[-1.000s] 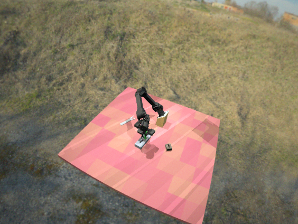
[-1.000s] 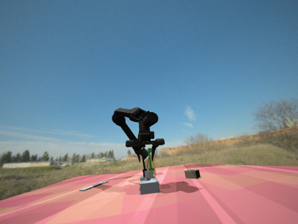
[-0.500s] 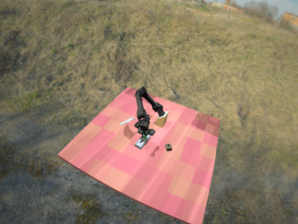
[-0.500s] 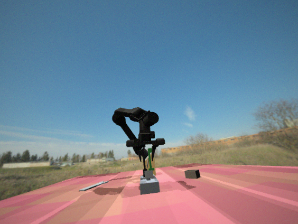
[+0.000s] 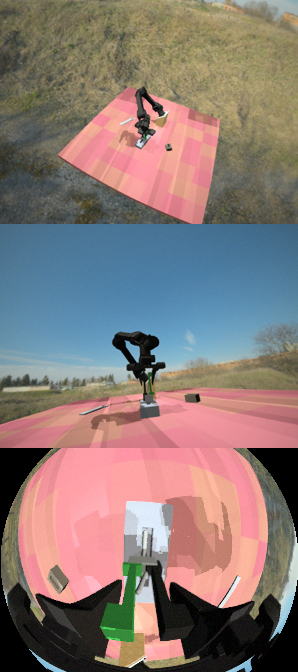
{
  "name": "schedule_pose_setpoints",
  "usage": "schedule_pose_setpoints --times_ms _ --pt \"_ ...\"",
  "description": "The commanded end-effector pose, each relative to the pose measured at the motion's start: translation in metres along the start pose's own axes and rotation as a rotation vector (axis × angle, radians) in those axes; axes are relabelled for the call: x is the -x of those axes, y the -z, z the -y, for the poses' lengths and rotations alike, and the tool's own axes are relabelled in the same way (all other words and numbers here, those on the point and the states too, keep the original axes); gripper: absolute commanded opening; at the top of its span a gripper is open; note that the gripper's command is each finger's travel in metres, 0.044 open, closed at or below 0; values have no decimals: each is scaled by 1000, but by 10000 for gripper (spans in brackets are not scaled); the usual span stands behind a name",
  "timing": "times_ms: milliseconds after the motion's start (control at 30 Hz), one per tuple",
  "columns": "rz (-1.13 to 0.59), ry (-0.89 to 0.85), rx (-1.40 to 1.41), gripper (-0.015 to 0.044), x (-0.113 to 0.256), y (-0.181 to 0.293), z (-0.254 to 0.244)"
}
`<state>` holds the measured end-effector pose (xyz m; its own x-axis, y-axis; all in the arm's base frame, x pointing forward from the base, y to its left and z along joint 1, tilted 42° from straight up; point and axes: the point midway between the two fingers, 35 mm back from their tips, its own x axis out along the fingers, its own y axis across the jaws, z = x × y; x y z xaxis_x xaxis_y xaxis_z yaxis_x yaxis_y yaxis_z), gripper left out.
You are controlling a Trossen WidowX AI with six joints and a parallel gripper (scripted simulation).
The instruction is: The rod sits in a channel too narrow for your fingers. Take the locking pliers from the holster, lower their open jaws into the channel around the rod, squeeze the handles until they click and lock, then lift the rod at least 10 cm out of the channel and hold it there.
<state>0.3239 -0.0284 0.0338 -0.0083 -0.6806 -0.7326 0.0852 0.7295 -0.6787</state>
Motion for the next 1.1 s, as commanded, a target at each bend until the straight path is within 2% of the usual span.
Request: schedule_pose_setpoints --times_ms 0,333,500,1067 --pt "2 -3 -5 226 0 -1 -1" --pt "2 -3 -5 226 0 -1 -1" --pt "2 -3 -5 106 0 -1 -1" --pt "1 1 -4 106 8 -1 -3"
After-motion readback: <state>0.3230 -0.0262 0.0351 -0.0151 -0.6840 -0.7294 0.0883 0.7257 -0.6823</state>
